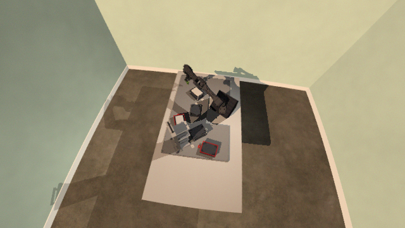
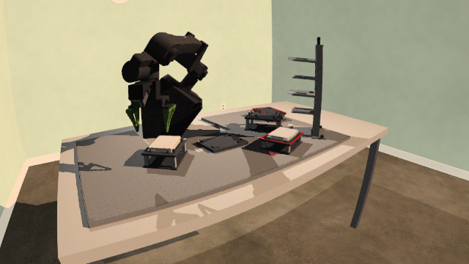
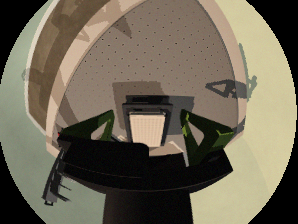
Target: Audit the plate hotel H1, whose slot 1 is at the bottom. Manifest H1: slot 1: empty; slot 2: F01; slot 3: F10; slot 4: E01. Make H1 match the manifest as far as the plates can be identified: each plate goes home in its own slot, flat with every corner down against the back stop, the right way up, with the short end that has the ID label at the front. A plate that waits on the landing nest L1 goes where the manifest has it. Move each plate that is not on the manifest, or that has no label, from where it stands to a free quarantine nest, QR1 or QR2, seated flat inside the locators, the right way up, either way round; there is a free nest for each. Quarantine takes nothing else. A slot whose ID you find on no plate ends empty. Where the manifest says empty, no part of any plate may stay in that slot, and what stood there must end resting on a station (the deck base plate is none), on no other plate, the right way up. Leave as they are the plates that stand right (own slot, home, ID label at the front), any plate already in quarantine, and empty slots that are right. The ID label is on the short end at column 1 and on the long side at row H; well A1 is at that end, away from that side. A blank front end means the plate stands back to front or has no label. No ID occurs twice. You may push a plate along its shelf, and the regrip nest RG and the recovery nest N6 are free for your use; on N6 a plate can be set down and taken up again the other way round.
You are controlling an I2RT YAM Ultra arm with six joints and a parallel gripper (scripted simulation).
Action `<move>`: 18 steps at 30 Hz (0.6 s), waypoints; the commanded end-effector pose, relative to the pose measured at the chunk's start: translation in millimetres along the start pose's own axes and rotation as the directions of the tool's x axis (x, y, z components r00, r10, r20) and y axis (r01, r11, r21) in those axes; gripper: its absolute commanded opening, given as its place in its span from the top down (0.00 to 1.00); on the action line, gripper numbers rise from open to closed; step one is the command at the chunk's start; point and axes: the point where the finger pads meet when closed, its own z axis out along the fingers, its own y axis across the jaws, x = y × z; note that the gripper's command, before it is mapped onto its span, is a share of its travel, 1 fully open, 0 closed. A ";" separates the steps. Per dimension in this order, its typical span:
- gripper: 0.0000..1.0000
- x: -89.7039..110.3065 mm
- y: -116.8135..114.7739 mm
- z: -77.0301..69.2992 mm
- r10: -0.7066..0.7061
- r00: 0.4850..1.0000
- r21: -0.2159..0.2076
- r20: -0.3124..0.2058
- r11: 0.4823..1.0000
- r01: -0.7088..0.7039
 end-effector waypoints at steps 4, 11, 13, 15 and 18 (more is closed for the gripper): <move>0.00 -4.8 -10.6 -35.7 -0.008 0.998 0.010 0.057 1.000 0.007; 0.00 -10.1 -0.5 -62.8 -0.044 0.993 0.020 0.106 0.999 0.042; 0.00 -10.5 -1.2 -67.7 -0.050 0.992 0.026 0.114 0.999 0.047; 0.00 -10.9 -1.6 -72.5 -0.056 0.991 0.030 0.122 0.998 0.053; 0.00 -11.5 -2.2 -79.9 -0.065 0.989 0.036 0.134 0.997 0.061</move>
